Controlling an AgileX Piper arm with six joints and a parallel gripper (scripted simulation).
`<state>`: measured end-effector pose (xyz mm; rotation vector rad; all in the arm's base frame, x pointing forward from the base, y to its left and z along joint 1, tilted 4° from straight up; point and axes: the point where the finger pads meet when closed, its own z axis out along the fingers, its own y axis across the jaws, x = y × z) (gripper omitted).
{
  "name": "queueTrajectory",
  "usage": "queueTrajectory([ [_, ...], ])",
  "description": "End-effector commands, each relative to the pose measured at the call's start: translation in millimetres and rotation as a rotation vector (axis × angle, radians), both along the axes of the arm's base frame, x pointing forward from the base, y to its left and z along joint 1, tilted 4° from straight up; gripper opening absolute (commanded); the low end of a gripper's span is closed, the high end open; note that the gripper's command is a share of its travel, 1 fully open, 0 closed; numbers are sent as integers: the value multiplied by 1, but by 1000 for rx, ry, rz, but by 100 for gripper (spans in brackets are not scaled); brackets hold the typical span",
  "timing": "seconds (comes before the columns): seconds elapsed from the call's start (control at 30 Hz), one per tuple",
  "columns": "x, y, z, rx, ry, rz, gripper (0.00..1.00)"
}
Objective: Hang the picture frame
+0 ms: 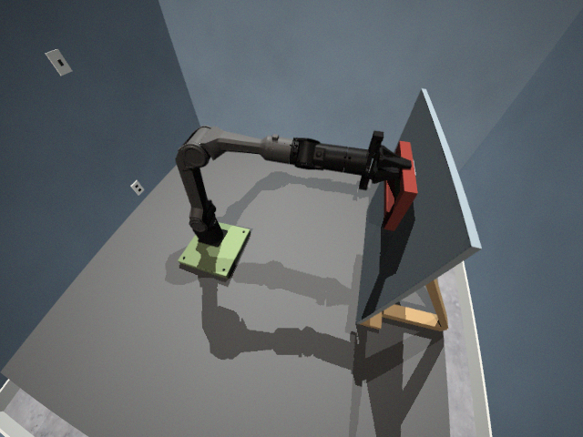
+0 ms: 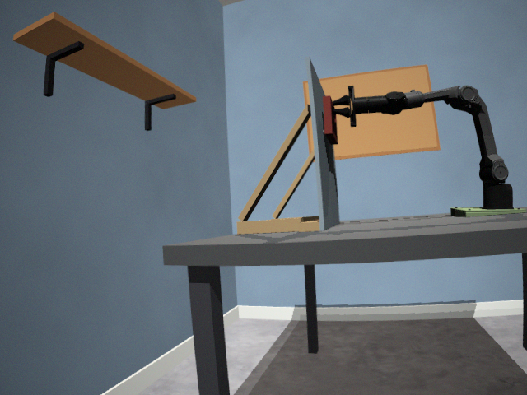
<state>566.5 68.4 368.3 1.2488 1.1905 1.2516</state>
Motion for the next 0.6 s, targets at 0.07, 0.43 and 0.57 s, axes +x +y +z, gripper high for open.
queueTrajectory([
  [0.07,-1,0,3,0,-9,-2,0],
  [0.43,-1,0,0,-1,-9,-2,0],
  [0.57,-1,0,0,-1,-9,-2,0],
])
